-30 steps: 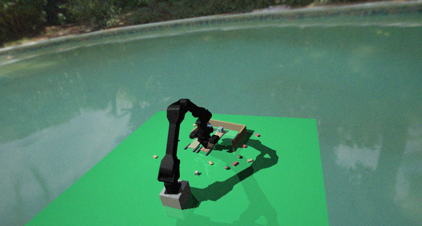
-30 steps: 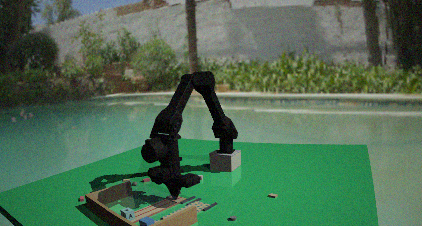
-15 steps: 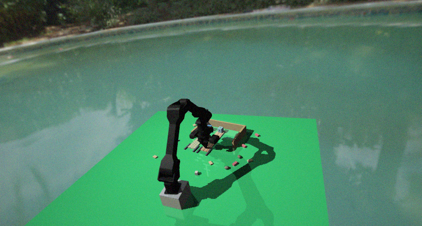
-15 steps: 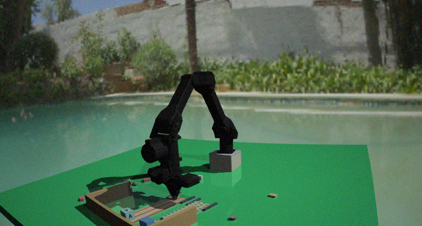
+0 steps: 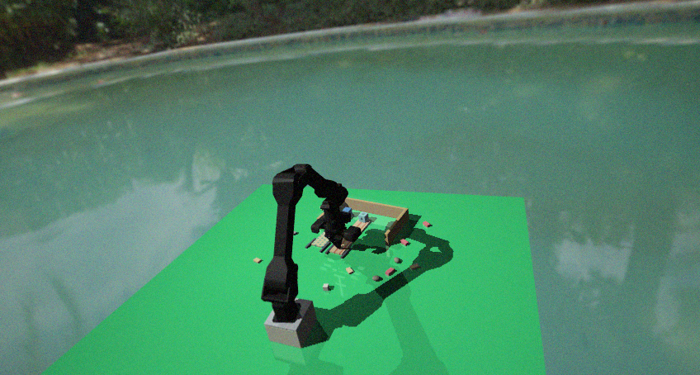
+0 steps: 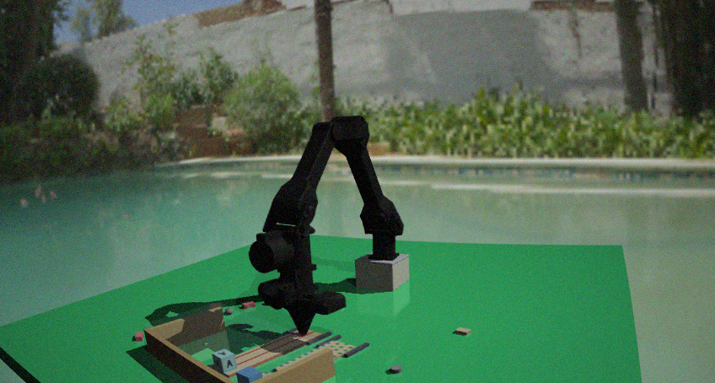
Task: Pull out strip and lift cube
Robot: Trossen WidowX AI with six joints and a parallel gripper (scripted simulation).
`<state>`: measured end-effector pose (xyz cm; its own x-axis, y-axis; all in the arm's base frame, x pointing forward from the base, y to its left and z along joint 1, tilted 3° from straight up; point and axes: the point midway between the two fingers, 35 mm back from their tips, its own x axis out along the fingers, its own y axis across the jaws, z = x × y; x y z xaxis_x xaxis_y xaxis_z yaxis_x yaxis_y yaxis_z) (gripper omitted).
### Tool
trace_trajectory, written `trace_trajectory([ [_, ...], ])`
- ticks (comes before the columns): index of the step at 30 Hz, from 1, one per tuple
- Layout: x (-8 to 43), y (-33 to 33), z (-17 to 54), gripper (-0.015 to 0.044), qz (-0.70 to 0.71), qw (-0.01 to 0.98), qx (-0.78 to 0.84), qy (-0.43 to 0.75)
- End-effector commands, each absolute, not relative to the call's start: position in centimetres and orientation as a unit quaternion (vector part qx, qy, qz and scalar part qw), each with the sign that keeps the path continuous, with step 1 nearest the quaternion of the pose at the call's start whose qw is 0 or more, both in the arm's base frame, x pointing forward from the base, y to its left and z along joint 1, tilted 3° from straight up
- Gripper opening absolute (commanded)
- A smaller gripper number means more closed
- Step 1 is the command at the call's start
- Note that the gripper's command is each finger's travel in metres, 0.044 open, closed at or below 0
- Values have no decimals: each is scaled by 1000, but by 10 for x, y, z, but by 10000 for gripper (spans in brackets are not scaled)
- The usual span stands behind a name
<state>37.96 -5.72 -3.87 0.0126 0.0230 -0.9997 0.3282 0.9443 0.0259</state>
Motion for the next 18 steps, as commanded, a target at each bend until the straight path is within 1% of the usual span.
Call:
trace_trajectory([
  [1,367,-54,-45,0,-110,692,127,702],
  [18,344,-45,-46,0,-110,691,127,703],
])
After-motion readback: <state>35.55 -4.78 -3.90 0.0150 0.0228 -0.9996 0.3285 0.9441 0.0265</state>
